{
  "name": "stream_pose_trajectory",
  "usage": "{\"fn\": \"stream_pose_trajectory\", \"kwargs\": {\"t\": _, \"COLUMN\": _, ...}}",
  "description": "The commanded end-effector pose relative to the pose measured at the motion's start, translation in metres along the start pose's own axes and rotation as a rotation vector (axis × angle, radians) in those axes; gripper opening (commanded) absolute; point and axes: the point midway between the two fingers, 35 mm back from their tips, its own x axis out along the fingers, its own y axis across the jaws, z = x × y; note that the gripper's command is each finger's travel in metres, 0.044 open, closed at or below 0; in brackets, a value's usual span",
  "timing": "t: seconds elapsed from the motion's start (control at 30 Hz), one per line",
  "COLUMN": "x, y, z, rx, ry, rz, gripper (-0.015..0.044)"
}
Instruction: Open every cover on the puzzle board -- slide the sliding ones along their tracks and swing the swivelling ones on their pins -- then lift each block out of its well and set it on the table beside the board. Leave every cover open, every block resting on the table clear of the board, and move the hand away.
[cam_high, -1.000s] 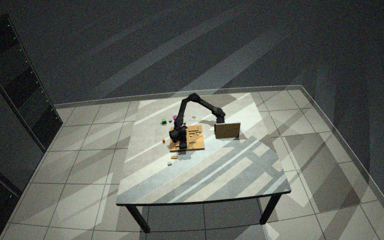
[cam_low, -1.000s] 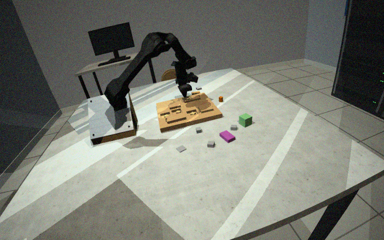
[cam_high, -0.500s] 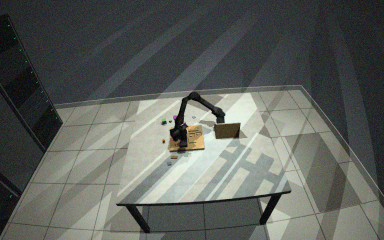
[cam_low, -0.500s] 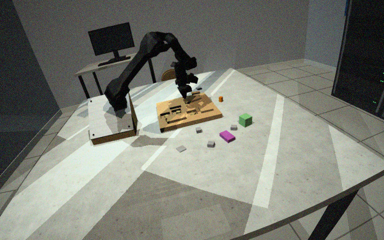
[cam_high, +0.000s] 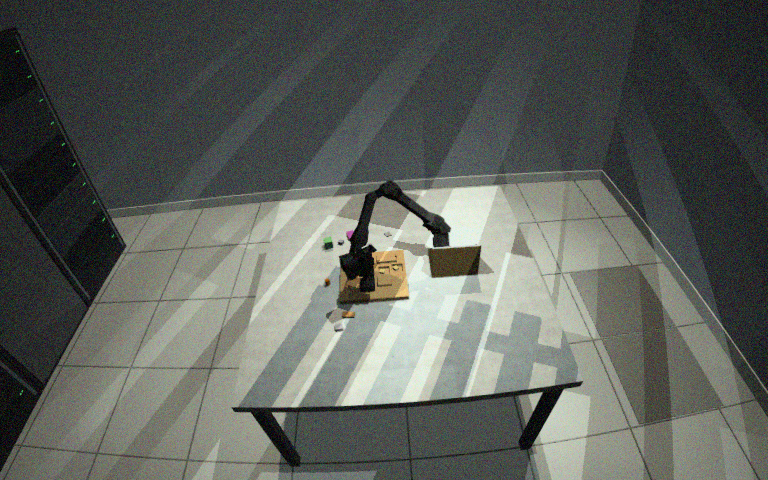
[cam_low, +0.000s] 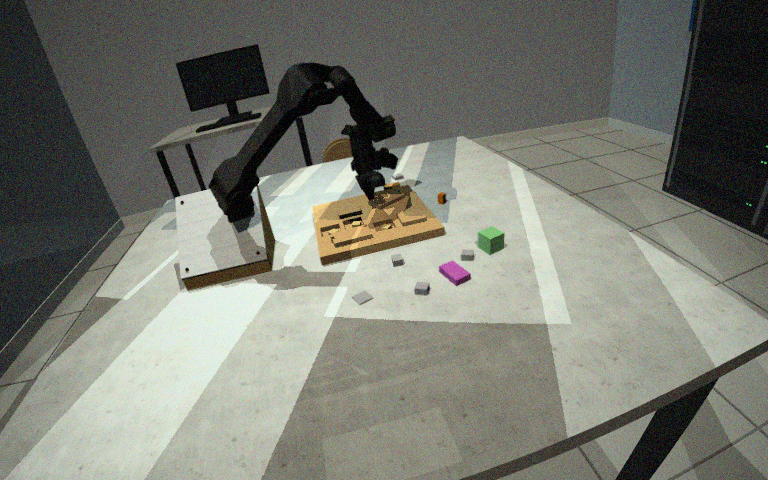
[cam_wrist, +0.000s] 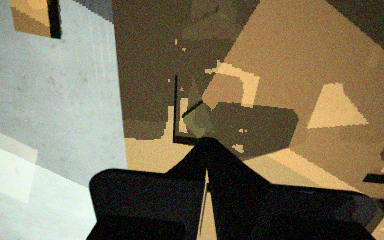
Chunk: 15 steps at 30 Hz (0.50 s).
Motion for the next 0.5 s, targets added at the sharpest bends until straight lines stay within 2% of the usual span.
{"fn": "stream_pose_trajectory", "kwargs": {"t": 0.0, "x": 0.003, "y": -0.005, "z": -0.002, "rx": -0.006, "ry": 0.007, "rz": -0.007, "gripper": 0.0000}}
{"fn": "stream_pose_trajectory", "kwargs": {"t": 0.47, "x": 0.003, "y": -0.021, "z": 0.001, "rx": -0.006, "ry": 0.007, "rz": -0.007, "gripper": 0.0000}}
